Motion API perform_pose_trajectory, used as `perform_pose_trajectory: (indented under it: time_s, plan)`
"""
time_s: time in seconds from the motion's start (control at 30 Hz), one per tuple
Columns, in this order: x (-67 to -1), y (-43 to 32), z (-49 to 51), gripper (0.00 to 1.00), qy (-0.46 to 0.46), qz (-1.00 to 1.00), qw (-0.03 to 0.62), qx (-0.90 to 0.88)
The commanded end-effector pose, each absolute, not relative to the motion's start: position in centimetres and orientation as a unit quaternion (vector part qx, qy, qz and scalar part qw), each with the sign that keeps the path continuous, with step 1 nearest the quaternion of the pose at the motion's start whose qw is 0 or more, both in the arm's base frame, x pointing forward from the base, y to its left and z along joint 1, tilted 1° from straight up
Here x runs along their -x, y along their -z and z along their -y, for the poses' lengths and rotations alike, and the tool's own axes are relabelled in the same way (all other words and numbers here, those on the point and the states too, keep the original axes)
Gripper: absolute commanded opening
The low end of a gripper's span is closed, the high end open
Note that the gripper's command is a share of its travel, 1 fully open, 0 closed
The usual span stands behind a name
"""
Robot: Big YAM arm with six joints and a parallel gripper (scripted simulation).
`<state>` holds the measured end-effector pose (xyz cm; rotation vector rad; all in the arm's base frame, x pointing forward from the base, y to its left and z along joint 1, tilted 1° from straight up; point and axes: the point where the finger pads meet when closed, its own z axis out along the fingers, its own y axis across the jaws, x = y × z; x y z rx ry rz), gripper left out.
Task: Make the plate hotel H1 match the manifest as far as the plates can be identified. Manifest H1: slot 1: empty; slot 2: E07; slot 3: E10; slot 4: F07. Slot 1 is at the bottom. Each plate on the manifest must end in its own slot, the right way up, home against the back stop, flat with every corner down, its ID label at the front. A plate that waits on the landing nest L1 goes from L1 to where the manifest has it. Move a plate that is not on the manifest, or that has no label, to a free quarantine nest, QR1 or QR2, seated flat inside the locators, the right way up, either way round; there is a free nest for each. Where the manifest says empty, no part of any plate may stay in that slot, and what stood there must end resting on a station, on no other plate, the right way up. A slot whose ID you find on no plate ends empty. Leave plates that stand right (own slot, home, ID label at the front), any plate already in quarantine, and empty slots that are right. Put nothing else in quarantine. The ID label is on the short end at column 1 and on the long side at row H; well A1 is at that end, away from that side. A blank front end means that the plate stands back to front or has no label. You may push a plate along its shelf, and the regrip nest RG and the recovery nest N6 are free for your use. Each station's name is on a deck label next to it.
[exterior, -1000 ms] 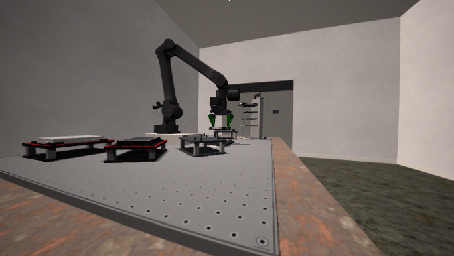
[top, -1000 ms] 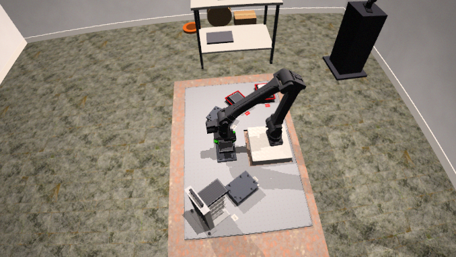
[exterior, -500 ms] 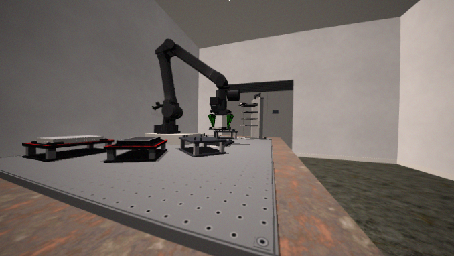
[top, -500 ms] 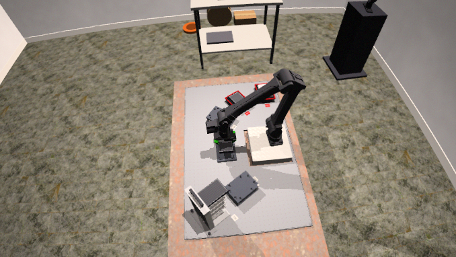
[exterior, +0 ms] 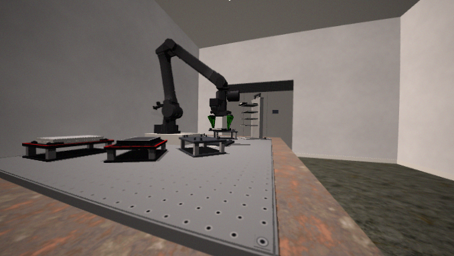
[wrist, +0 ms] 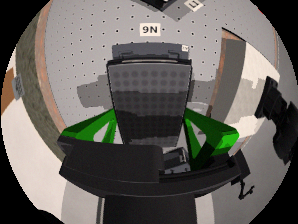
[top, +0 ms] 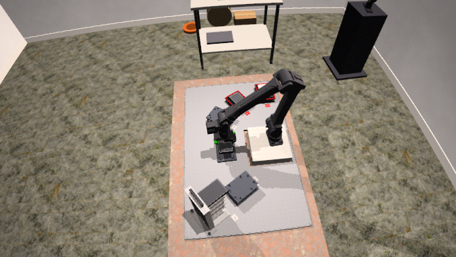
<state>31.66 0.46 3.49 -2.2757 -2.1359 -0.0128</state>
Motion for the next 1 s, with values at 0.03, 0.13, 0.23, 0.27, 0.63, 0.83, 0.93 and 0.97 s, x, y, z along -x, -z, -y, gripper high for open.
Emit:
perform_pose_trajectory:
  time_s: [0.03,0.13,0.23,0.27,0.63,0.83,0.93,0.97]
  plan:
    - [-32.2,-3.1,-1.0,0.86,0.007,0.685,0.007,0.728]
    - [-32.0,-2.7,-1.0,0.86,0.005,0.685,0.009,0.728]
    - [-32.1,-2.7,-1.0,0.86,0.006,0.685,0.008,0.728]
    - [-32.1,-2.7,-1.0,0.86,0.006,0.685,0.008,0.728]
    - [-32.1,-2.0,-1.0,0.86,0.007,0.685,0.007,0.728]
    - [-31.9,-1.6,-1.0,0.86,0.005,0.685,0.009,0.728]
    - [-32.4,-1.7,-1.0,0.86,0.009,0.685,0.005,0.728]
    - [-32.1,-1.4,-1.0,0.86,0.007,0.685,0.008,0.728]
